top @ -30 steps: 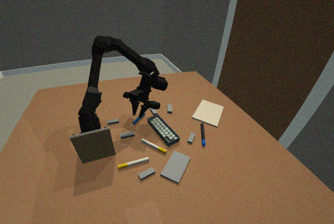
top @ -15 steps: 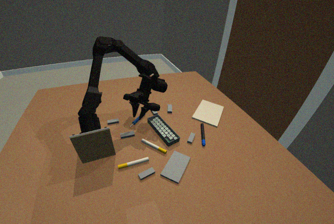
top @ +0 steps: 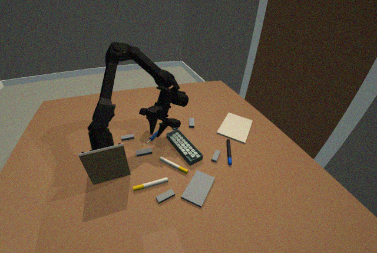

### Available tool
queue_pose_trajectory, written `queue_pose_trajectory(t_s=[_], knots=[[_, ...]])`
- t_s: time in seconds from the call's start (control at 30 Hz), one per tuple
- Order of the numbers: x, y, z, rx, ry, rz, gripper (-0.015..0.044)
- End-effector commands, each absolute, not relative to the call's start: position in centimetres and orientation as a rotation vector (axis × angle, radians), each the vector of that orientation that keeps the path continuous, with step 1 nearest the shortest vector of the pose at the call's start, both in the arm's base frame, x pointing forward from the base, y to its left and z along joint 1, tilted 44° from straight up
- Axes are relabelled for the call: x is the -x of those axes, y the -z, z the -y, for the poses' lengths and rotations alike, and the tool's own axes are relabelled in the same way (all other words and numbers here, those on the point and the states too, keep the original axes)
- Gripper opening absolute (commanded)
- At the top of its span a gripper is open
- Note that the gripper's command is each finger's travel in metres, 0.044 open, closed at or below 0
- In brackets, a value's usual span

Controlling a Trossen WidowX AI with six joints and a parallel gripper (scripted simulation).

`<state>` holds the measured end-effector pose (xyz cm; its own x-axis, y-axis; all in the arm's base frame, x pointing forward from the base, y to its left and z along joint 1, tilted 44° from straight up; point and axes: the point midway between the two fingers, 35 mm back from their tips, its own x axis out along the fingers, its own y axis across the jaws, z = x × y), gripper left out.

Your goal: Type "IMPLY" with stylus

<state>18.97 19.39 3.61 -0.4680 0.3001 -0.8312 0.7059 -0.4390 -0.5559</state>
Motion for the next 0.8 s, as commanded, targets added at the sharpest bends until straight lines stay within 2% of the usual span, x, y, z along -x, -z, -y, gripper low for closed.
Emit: queue_pose_trajectory(t_s=[0.0,0.1,0.27,0.33,0.77], knots=[[-18.9,-3.4,-19.7,-1.424,1.989,-1.465,0.015],[-18.9,-3.3,-19.7,-1.424,1.989,-1.465,0.015],[-18.9,-3.4,-19.6,-1.421,1.984,-1.464,0.0019],[-18.9,-3.4,-19.6,-1.421,1.984,-1.464,0.0005],[-19.3,-5.1,-18.0,-1.421,1.984,-1.462,0.0]])
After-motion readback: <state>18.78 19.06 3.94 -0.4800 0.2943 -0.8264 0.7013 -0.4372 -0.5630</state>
